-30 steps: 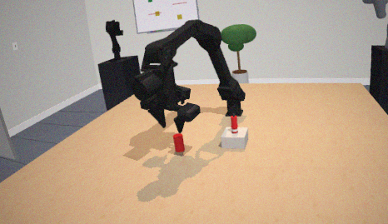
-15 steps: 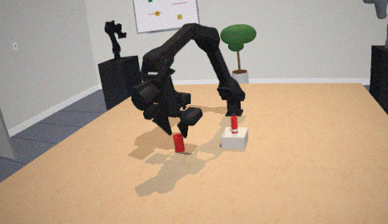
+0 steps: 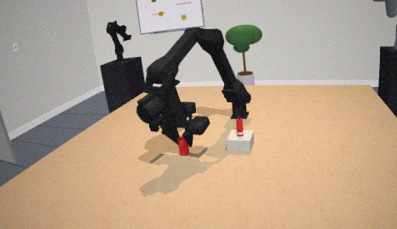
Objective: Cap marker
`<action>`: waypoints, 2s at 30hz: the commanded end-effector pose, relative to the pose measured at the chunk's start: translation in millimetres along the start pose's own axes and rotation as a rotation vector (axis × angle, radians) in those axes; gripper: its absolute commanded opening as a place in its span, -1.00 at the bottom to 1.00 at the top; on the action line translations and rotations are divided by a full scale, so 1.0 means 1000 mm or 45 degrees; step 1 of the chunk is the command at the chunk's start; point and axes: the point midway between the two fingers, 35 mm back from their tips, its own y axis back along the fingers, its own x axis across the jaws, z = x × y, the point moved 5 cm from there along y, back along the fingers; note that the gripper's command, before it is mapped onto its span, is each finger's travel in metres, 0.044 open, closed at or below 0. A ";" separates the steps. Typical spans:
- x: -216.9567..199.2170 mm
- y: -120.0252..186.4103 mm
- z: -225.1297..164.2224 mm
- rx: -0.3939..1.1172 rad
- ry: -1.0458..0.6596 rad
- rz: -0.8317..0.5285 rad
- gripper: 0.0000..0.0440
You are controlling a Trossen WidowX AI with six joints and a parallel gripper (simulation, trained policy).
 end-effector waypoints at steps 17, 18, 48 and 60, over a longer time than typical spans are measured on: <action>-0.035 0.059 0.012 0.135 0.158 0.063 -0.68; -0.039 0.062 0.014 0.136 0.165 0.063 -0.68; -0.152 0.094 0.093 0.093 0.367 0.072 -0.94; -0.160 0.089 0.110 0.076 0.411 0.084 -1.00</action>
